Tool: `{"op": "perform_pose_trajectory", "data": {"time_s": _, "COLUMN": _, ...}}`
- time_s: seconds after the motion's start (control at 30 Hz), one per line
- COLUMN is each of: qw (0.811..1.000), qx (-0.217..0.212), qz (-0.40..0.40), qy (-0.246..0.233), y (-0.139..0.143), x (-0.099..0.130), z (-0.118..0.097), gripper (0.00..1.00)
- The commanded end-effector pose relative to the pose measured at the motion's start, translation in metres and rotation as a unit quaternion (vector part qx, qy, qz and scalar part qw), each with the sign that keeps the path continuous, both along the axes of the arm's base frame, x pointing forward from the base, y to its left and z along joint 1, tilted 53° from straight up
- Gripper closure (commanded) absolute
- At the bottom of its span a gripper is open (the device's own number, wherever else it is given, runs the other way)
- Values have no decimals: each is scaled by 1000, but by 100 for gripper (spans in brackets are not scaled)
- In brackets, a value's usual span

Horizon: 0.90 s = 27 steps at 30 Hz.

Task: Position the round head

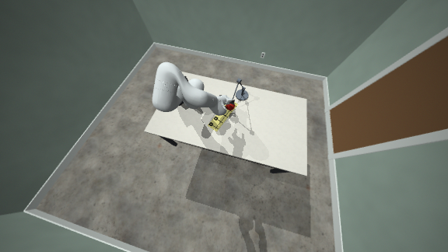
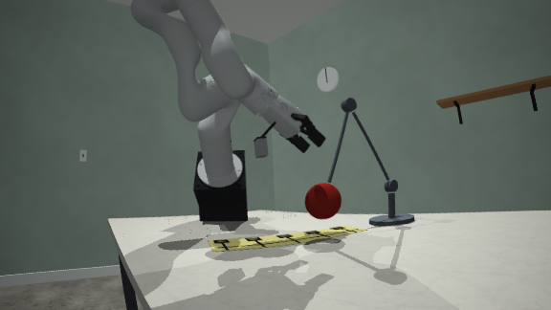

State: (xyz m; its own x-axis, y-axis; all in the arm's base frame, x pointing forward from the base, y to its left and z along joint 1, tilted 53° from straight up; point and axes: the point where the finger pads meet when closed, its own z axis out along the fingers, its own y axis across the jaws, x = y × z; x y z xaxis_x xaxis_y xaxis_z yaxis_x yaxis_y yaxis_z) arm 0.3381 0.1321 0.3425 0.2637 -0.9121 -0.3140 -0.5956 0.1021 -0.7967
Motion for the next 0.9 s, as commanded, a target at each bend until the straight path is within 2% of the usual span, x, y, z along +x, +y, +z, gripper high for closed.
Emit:
{"op": "perform_pose_trajectory", "data": {"time_s": 0.0, "qw": 1000, "qx": 4, "qz": 12, "qy": 10, "y": -9, "x": -19, "z": 13, "gripper": 0}}
{"op": "perform_pose_trajectory", "data": {"time_s": 0.57, "qw": 1000, "qx": -1, "qz": -4, "qy": -5, "y": -18, "x": -34, "z": 26, "gripper": 0}}
{"op": "perform_pose_trajectory", "data": {"time_s": 0.87, "qw": 1000, "qx": -2, "qz": -11, "qy": -15, "y": -17, "x": -31, "z": 24, "gripper": 0}}
